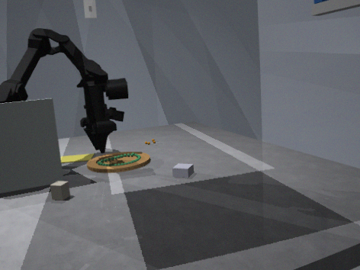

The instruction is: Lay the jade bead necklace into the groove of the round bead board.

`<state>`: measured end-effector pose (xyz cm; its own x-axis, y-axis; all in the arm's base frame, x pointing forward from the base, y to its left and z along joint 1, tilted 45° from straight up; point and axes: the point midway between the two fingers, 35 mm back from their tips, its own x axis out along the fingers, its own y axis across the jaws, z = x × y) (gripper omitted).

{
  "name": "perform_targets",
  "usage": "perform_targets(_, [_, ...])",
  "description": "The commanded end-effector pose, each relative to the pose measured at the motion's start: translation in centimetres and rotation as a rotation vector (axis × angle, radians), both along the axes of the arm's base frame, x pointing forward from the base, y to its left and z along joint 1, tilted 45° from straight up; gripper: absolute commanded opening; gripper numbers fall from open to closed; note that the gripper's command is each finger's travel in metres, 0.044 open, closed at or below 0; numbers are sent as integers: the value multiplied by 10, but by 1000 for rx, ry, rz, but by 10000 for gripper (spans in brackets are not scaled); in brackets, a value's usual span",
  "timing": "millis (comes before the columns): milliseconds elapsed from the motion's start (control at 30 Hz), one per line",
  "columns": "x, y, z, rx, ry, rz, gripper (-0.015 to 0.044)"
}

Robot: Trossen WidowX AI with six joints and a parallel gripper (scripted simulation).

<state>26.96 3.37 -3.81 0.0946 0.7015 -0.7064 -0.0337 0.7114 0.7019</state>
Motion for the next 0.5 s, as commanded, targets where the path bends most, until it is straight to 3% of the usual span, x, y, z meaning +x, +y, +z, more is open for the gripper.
perform_targets(0, [2,-4,4,2,41,-44,120])
perform_targets(467, [5,2,-2,1,28,-41,120])
